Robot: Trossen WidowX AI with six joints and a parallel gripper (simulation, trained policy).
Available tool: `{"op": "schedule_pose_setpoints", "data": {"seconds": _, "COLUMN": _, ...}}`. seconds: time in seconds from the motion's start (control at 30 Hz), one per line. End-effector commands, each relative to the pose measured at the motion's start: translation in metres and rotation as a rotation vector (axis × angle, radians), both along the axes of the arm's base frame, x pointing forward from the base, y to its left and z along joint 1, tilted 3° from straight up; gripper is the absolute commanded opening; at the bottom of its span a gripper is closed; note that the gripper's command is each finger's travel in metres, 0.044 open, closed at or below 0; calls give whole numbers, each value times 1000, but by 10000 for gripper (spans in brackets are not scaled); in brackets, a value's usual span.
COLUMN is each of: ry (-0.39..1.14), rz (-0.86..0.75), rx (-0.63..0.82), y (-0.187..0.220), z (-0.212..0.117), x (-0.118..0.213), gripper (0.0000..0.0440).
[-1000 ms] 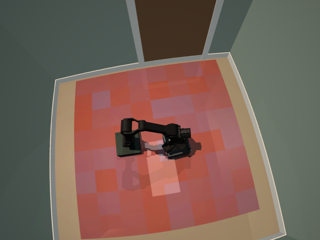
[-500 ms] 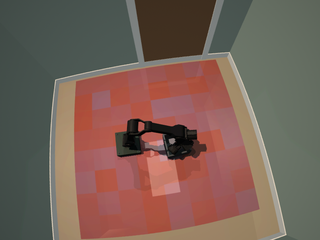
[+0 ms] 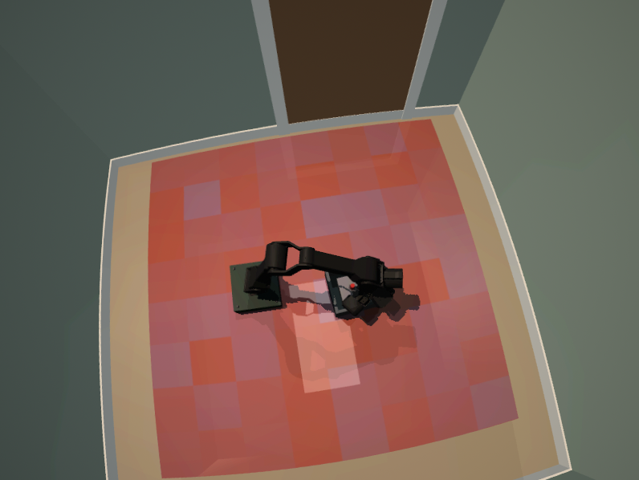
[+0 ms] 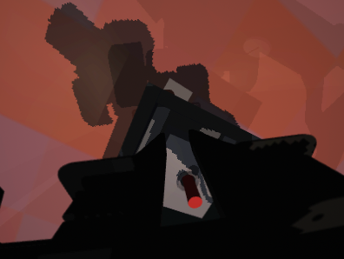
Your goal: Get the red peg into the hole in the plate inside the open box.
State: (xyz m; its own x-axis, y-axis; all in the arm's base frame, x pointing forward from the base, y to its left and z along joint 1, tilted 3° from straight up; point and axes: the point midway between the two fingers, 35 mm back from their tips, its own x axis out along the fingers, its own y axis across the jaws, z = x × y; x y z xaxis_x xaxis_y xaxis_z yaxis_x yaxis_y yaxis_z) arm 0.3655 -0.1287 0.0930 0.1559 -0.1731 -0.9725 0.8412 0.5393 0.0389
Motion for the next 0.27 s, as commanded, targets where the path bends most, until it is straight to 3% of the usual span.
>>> {"op": "schedule_pose_setpoints", "data": {"seconds": 0.0, "ry": 18, "rz": 6, "rx": 12, "y": -6, "z": -3, "x": 1, "gripper": 110}}
{"op": "schedule_pose_setpoints", "data": {"seconds": 0.23, "ry": 34, "rz": 2, "rx": 7, "y": -23, "z": -2, "x": 1, "gripper": 108}}
